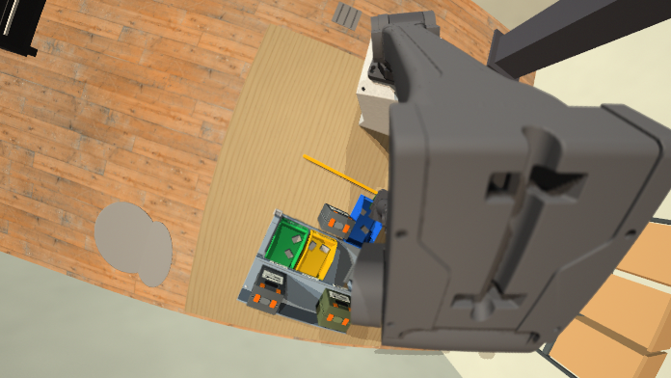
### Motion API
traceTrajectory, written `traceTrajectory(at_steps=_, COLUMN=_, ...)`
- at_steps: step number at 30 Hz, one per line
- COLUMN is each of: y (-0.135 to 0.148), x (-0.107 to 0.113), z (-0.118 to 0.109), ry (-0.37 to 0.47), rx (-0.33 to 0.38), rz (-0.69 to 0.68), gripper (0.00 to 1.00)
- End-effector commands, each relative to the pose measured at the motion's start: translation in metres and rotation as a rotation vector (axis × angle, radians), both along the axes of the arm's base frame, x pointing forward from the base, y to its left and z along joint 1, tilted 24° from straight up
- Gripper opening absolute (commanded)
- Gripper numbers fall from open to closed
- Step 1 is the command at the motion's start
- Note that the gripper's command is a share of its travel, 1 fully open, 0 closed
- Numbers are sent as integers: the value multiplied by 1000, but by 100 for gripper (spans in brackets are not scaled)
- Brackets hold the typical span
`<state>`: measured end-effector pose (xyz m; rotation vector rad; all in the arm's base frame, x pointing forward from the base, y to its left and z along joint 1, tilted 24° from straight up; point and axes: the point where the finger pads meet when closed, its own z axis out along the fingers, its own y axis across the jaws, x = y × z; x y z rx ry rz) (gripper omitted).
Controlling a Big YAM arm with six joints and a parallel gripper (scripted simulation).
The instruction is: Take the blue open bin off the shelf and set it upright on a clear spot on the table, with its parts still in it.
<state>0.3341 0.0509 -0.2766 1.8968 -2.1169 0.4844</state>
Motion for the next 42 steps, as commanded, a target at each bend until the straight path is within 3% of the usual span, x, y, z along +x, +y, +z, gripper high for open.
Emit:
traceTrajectory(at_steps=1, y=-2, x=13, z=-5, ry=-19, rx=4, rz=-3, gripper=0)
traceTrajectory(at_steps=42, y=-5, x=12, z=-10, ry=-16, rx=3, rz=-3, gripper=0)
